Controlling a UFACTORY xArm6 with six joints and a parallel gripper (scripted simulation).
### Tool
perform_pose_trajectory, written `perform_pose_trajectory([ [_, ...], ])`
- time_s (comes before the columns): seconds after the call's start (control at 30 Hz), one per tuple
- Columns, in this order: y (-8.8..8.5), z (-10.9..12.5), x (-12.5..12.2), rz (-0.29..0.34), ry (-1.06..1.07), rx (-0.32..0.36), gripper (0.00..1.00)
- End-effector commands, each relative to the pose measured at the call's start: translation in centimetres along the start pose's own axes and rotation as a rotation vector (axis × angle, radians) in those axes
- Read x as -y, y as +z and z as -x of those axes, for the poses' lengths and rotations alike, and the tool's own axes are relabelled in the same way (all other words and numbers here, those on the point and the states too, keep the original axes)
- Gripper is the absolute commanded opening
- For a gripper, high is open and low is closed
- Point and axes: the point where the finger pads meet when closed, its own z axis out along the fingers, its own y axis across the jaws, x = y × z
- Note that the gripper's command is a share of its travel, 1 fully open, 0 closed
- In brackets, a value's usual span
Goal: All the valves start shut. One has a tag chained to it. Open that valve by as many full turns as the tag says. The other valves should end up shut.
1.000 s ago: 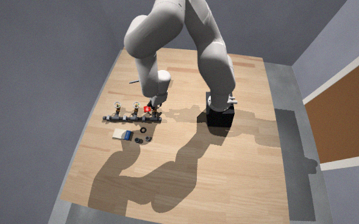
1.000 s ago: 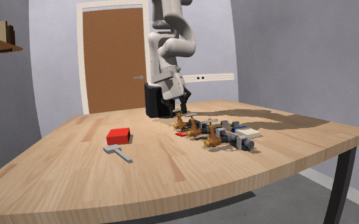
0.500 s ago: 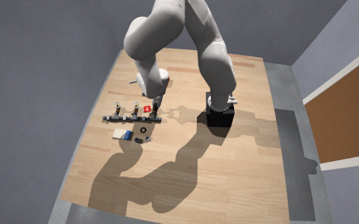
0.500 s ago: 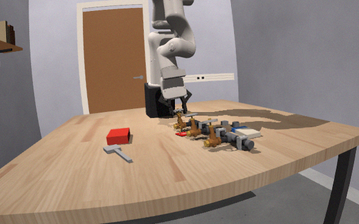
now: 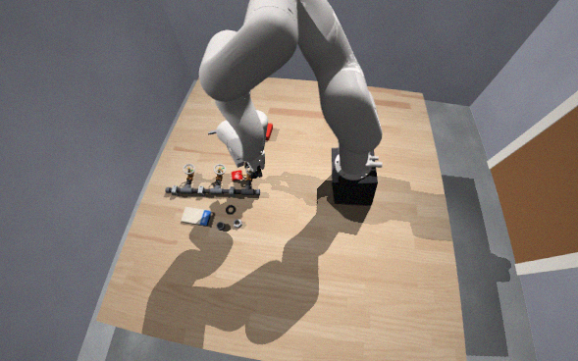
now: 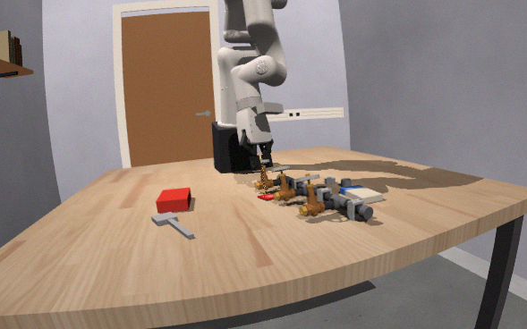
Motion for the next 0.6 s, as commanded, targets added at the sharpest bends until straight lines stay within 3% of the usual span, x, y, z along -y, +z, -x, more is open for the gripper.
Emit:
perform_pose_trajectory([
  [0.0, -0.03, -0.06, -0.04, 0.068, -0.271, -0.014, 0.00],
  [0.23, -0.03, -0.06, -0.04, 0.088, -0.609, -0.004, 0.00],
  [0.3, -0.03, -0.06, -0.04, 0.088, -0.609, -0.004, 0.00],
  [0.33, -0.03, -0.06, -0.04, 0.123, -0.722, -0.010, 0.00],
  [0.57, -0.03, -0.06, -0.04, 0.124, -0.806, -0.004, 0.00],
])
